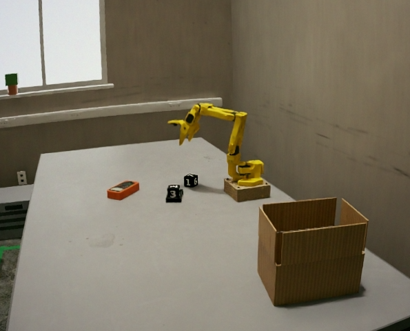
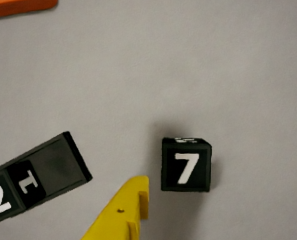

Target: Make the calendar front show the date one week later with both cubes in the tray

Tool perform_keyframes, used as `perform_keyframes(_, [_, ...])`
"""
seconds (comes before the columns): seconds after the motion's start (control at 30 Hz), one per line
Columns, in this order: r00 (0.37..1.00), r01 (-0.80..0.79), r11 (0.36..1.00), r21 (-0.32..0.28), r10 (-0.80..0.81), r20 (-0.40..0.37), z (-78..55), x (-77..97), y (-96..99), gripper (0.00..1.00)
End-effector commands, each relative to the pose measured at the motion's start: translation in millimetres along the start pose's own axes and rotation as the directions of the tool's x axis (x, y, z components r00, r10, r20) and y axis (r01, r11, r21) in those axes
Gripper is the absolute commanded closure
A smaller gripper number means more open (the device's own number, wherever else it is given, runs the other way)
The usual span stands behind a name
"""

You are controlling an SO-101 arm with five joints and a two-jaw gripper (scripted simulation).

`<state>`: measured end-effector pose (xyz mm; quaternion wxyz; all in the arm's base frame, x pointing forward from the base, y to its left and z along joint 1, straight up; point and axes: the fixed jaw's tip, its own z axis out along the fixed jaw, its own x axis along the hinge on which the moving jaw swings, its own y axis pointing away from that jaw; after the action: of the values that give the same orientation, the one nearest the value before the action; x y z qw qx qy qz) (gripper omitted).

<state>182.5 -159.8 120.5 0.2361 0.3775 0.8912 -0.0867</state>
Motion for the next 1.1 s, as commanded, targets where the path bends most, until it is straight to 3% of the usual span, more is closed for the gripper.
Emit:
perform_keyframes(0.0, [1.0, -0.009, 1.0, -0.006, 0.009, 0.005, 0.8, -2.1, 2.7, 0.65])
perform_keyframes(0.27, [1.0, -0.01, 1.0, -0.006, 0.01, 0.001, 1.6, -1.7, 2.7, 0.65])
perform_keyframes(0.4, [0.999, -0.01, 1.0, -0.003, 0.01, -0.038, 8.9, 2.5, 2.5, 0.65])
perform_keyframes(0.67, [0.97, -0.008, 1.0, 0.011, 0.01, -0.242, 44.2, 29.2, 1.2, 0.65])
perform_keyframes(0.73, [0.97, -0.008, 1.0, 0.011, 0.01, -0.242, 44.2, 29.2, 1.2, 0.65])
perform_keyframes(0.9, [0.925, -0.005, 1.0, 0.02, 0.012, -0.379, 65.4, 51.9, -0.1, 0.65])
perform_keyframes(1.07, [0.889, -0.002, 1.0, 0.026, 0.014, -0.458, 76.4, 67.0, -0.9, 0.65])
